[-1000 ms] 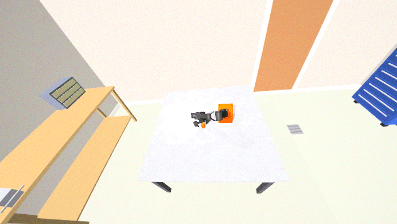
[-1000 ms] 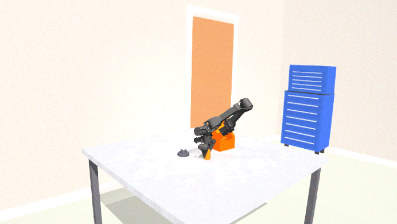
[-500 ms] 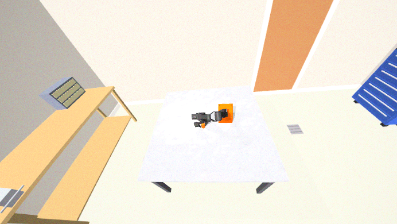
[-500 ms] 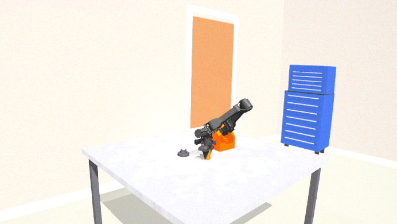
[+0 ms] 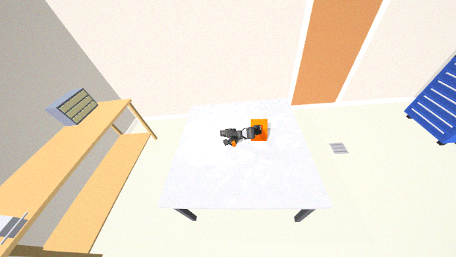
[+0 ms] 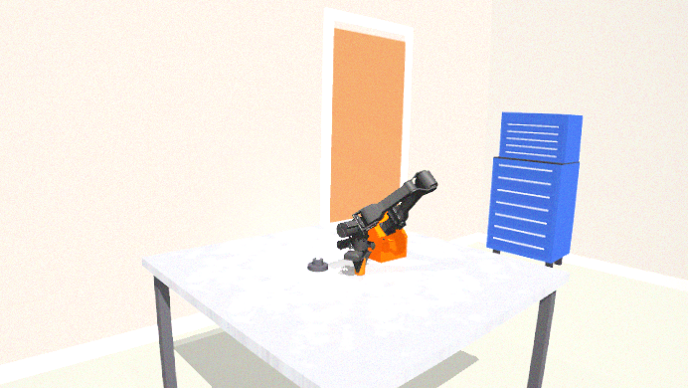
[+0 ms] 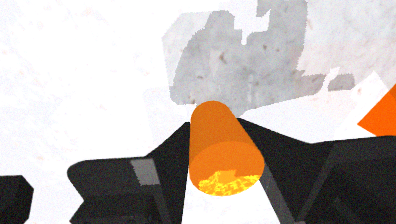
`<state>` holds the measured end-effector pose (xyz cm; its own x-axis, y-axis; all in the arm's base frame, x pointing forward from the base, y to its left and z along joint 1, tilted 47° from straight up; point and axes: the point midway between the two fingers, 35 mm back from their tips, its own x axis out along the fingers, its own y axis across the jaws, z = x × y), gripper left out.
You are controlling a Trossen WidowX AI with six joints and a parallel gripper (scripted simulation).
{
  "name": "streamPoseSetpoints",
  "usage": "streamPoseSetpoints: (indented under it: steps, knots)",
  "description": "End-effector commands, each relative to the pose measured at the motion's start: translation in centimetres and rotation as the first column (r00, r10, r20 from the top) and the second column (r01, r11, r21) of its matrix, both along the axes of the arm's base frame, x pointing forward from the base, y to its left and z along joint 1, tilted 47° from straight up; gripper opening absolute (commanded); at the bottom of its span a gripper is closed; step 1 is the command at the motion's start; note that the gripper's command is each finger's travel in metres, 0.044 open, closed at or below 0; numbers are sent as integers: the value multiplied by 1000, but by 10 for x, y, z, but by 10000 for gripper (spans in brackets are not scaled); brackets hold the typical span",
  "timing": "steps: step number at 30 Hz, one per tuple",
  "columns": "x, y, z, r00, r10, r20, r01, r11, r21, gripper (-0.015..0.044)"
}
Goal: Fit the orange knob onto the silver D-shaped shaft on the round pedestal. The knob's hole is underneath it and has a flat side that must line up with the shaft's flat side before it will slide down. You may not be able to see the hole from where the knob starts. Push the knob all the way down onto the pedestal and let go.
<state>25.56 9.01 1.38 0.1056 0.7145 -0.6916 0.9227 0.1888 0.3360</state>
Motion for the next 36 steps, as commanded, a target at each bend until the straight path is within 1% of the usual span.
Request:
streamPoseSetpoints:
  steps: [1, 10, 20, 29, 36]
  knots:
    - [9, -16, 16, 1000, -8, 23, 9, 1000, -10, 0]
    - [8, -51, 53, 1000, -8, 21, 8, 1000, -17, 0]
    - [-6, -84, 101, 1000, -7, 22, 7, 1000, -4, 0]
    - [-7, -86, 103, 999, -18, 30, 18, 1000, 6, 0]
    - [-10, -94, 109, 987, -115, 115, 107, 992, 69, 0]
